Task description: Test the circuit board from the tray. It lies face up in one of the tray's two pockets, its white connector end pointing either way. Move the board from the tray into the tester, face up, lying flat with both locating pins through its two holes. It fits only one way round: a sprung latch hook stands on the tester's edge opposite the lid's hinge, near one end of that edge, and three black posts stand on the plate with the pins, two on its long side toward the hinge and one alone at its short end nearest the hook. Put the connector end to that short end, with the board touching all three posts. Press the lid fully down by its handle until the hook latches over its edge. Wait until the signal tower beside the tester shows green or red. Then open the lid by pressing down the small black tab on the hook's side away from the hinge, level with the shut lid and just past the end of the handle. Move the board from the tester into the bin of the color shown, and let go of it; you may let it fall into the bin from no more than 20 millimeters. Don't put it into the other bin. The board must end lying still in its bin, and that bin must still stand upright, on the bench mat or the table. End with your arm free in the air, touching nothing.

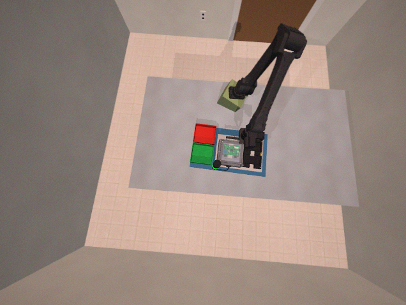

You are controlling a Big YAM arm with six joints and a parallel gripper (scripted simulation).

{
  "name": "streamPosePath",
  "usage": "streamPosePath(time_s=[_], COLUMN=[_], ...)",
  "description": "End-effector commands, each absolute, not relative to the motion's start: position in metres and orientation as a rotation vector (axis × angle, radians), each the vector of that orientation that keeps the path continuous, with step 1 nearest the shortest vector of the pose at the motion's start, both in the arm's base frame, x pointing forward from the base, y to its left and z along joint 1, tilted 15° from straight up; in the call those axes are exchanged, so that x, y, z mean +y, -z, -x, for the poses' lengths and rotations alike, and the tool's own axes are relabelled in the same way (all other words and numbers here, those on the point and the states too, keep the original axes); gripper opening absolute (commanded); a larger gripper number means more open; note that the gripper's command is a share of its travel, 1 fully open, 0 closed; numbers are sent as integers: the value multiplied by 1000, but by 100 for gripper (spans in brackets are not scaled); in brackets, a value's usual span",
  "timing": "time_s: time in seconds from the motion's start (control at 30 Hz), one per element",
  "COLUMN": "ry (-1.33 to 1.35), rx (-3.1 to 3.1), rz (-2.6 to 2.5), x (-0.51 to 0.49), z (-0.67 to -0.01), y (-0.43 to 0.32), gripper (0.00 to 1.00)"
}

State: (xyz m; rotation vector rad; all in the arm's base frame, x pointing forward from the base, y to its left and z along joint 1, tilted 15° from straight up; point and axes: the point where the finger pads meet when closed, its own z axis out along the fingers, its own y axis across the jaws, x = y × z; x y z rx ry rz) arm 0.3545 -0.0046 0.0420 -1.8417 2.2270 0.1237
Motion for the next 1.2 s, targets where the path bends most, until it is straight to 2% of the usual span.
streamPosePath(time_s=[0.0,1.17], ry=[-112,-101], rx=[2224,2216], rz=[1832,1831], x=[-3,-2], z=[-357,-359], y=[-42,-42], gripper=[0,0])
